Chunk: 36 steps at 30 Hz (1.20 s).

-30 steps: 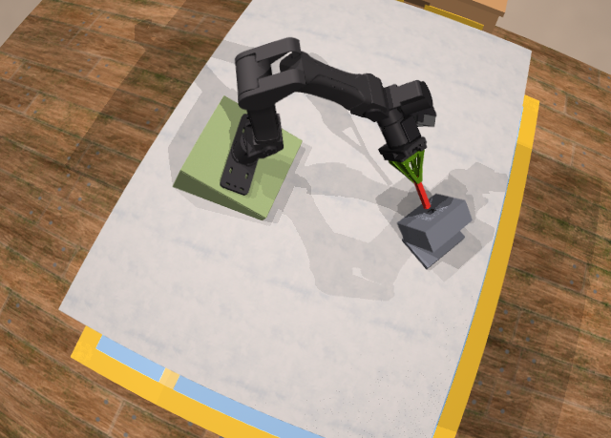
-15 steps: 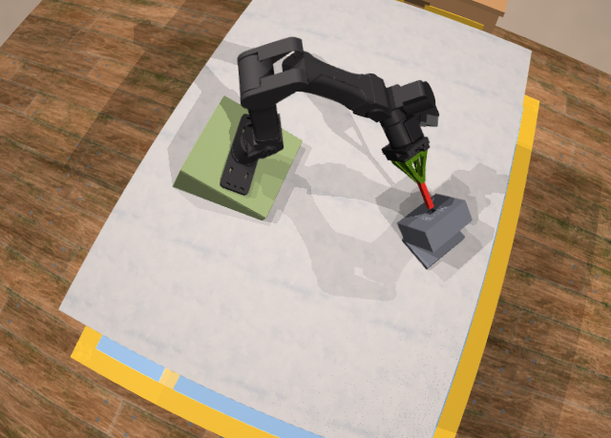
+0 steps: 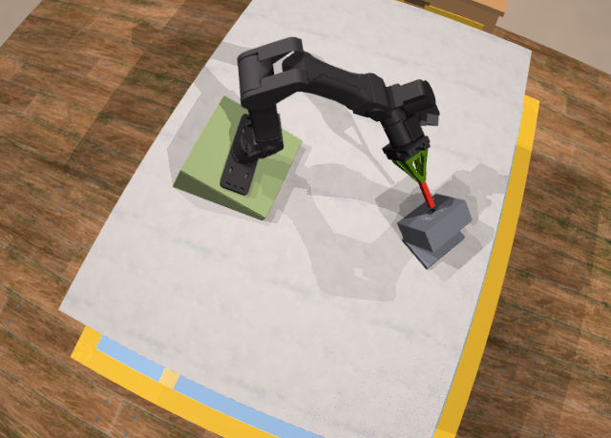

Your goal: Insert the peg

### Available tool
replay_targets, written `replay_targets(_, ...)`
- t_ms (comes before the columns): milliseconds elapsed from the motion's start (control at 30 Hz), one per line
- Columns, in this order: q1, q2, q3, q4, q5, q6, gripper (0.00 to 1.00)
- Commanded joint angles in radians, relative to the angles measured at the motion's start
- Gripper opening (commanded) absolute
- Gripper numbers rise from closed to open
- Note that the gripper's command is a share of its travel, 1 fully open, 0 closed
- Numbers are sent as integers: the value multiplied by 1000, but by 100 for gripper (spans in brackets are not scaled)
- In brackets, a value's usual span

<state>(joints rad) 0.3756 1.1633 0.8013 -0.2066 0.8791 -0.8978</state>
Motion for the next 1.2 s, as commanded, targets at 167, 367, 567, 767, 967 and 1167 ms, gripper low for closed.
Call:
replay_targets(167, 2, -17, -20, 16, 5, 8, 0)
replay_targets(367, -18, -7, -27, 46, -11, -8, 0)
replay_targets(567, -13, -5, 5, 30, -7, -5, 0)
replay_targets(767, 12, -20, 3, -11, 13, 14, 0)
replay_targets(967, 42, -50, -15, -45, 39, 39, 0)
replay_targets(1167, 53, -65, -33, -52, 48, 51, 0)
